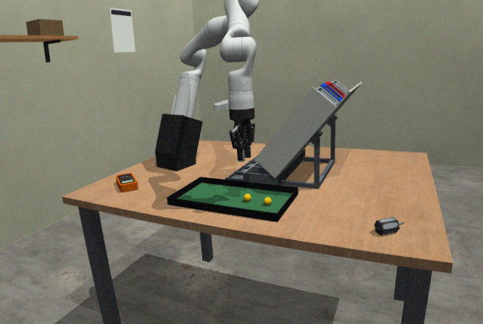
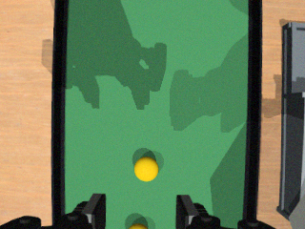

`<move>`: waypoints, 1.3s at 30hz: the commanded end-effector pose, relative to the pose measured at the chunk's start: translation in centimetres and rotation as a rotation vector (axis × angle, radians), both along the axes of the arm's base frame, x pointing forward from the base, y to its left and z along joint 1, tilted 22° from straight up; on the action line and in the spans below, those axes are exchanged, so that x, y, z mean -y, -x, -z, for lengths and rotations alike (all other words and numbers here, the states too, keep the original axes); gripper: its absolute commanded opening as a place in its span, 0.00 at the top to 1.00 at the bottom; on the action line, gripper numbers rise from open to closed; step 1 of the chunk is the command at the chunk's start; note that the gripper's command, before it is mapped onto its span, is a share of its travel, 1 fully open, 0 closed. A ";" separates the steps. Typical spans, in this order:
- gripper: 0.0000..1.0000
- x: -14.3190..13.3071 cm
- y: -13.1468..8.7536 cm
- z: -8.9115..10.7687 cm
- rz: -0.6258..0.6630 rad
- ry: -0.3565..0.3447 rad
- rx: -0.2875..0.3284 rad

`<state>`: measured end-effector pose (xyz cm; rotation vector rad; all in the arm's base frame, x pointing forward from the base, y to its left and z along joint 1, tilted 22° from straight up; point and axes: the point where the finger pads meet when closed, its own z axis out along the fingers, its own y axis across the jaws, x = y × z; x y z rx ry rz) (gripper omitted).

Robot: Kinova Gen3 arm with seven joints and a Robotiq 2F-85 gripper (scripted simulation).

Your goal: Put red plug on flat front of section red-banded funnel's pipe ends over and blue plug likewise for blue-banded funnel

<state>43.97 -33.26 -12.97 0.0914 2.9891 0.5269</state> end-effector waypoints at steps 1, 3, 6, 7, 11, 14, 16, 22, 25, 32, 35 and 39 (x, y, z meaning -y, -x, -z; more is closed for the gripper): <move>0.50 0.1 0.0 0.1 0.000 -0.001 -0.001; 0.50 0.1 0.0 0.1 0.000 -0.001 -0.001; 0.50 -2.5 -0.7 7.0 0.001 0.001 0.001; 0.50 -2.8 -0.8 7.7 0.001 0.001 0.001; 0.50 -3.8 -1.1 10.3 0.001 0.001 0.001; 0.50 -3.8 -1.1 10.3 0.001 0.001 0.001; 0.50 -3.8 -1.1 10.3 0.001 0.001 0.001; 0.50 -3.8 -1.1 10.3 0.001 0.002 0.003; 0.50 -3.8 -1.1 10.3 0.001 0.002 0.003; 0.50 -3.8 -1.1 10.3 0.001 0.002 0.003; 0.50 -3.8 -1.1 10.3 0.001 0.002 0.003; 0.50 -4.1 -1.2 11.0 0.001 0.002 0.003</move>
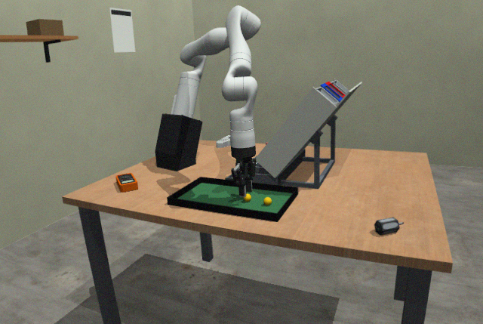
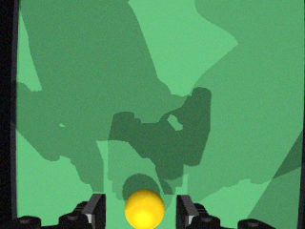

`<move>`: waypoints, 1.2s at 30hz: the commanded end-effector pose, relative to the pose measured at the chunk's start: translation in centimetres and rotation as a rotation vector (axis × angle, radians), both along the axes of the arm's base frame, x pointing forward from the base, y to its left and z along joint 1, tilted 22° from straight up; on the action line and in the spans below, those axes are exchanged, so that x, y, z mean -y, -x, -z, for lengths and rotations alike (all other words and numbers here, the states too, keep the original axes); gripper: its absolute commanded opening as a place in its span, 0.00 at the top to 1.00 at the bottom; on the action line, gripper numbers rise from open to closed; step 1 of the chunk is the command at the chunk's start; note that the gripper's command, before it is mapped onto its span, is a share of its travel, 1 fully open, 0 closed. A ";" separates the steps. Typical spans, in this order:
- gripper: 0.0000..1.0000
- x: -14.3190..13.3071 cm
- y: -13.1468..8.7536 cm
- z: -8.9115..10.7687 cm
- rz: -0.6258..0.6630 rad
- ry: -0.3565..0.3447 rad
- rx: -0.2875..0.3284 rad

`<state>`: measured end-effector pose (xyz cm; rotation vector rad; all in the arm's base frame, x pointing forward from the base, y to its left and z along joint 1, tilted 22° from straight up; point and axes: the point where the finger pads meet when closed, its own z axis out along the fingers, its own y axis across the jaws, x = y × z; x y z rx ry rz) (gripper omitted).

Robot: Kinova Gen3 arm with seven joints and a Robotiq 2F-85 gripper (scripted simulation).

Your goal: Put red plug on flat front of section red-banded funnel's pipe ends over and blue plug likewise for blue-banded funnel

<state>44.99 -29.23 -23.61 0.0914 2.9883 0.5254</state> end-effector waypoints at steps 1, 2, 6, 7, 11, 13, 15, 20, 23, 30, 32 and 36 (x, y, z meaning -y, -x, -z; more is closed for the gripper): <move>0.50 -0.1 -0.2 0.4 0.001 0.001 0.002; 0.50 -0.1 -0.2 0.4 0.001 0.001 0.002; 0.50 -0.1 -0.2 0.4 0.001 0.001 0.002; 0.50 -0.1 -0.2 0.4 0.001 0.001 0.002; 0.50 -0.1 -0.2 0.4 0.001 0.001 0.002; 0.50 -0.1 -0.2 0.4 0.001 0.001 0.002; 0.50 -0.1 -0.2 0.4 0.001 0.001 0.002; 0.50 -0.4 -0.3 1.1 0.001 0.001 0.002; 0.50 -0.4 -0.3 1.1 0.001 0.001 0.002; 0.50 -0.4 -0.3 1.1 0.001 0.001 0.002; 0.50 -0.4 -0.3 1.1 0.001 0.001 0.002; 0.50 -0.7 -0.3 1.8 0.001 0.001 0.002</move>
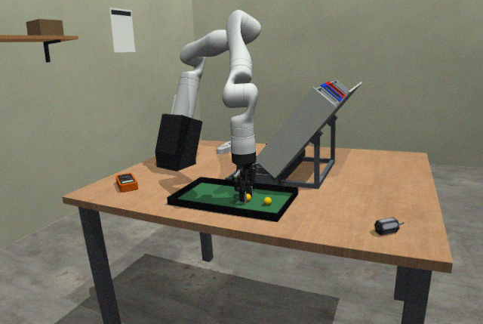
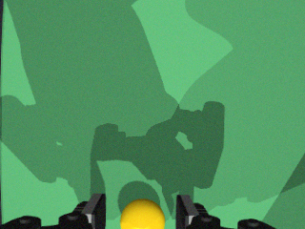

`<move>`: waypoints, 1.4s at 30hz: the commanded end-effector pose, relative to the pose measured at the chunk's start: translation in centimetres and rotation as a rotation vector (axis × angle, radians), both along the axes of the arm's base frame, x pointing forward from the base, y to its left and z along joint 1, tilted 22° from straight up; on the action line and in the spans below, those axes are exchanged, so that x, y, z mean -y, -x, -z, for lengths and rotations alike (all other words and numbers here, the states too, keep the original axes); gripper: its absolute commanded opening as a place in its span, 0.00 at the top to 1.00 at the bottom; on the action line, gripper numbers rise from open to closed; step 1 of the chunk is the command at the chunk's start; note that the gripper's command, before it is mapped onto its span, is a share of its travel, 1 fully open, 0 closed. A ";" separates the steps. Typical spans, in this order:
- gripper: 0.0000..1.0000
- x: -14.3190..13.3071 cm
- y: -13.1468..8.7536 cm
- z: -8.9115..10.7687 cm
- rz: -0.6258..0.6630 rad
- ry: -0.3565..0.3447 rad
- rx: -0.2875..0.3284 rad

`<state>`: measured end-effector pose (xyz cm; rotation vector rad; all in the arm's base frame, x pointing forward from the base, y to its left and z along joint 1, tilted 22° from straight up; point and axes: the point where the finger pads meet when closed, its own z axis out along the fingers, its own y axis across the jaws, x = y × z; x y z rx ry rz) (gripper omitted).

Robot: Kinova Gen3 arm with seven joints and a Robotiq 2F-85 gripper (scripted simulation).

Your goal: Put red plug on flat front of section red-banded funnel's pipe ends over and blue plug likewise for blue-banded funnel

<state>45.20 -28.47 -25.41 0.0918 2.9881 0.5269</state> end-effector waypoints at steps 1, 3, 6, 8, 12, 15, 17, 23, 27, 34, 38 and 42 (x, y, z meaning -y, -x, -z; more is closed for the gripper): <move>0.50 0.1 -0.1 0.0 0.001 0.002 0.002; 0.50 0.1 -0.1 0.0 0.001 0.002 0.002; 0.50 0.1 -0.1 0.0 0.001 0.002 0.002; 0.50 0.1 -0.1 0.0 0.001 0.002 0.002; 0.50 0.1 -0.1 0.0 0.001 0.002 0.002; 1.00 0.1 -0.1 0.0 0.001 0.002 0.002; 1.00 0.1 -0.1 0.0 0.001 0.002 0.002; 1.00 0.1 -0.1 0.0 0.001 0.002 0.002; 1.00 0.1 -0.1 0.0 0.001 0.002 0.002; 1.00 0.1 -0.1 0.0 0.001 0.002 0.002; 1.00 0.1 -0.1 0.0 0.001 0.002 0.002; 1.00 0.1 -0.1 0.0 0.001 0.002 0.002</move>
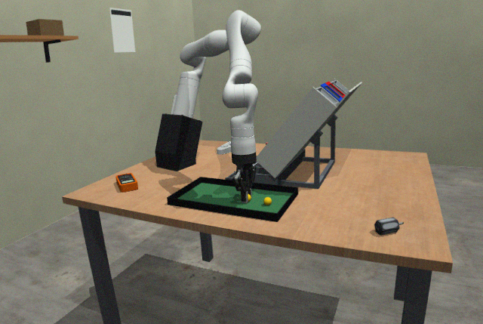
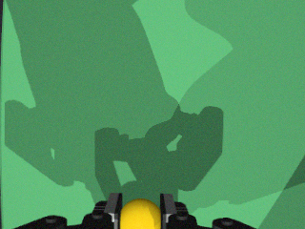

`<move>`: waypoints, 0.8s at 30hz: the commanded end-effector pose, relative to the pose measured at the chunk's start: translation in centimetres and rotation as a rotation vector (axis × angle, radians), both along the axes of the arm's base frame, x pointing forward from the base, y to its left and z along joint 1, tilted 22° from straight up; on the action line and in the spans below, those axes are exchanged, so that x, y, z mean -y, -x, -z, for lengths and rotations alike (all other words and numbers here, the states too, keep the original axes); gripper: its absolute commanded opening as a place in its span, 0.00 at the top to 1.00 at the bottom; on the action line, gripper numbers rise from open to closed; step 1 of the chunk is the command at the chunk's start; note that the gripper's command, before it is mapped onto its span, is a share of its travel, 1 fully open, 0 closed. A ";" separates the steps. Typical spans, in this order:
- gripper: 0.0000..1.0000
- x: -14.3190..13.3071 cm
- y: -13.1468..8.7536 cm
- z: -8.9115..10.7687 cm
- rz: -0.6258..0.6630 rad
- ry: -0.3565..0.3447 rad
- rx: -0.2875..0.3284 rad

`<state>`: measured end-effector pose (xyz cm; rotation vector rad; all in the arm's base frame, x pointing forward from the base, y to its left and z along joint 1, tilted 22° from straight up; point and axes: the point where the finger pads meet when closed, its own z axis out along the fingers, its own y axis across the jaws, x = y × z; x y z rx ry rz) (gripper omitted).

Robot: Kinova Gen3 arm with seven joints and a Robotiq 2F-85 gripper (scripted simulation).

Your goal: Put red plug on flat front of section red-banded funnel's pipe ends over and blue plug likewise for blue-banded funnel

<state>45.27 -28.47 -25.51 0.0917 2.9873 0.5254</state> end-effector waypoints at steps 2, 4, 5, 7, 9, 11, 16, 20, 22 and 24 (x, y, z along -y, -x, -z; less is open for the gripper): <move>1.00 0.1 -0.1 -0.1 0.001 0.002 0.001; 1.00 0.1 -0.1 -0.1 0.001 0.002 0.001; 1.00 0.1 -0.1 -0.1 0.001 0.002 0.001; 1.00 2.6 0.6 -6.7 0.001 0.002 0.002; 1.00 3.0 0.7 -7.6 0.001 0.002 0.002; 1.00 3.8 0.9 -9.6 0.001 0.002 0.002; 1.00 4.9 1.2 -12.5 0.001 0.002 0.002; 1.00 4.9 1.2 -12.5 0.001 0.002 0.002; 1.00 4.9 1.2 -12.5 0.001 0.002 0.002; 1.00 6.0 7.1 -15.7 -0.005 -0.023 -0.019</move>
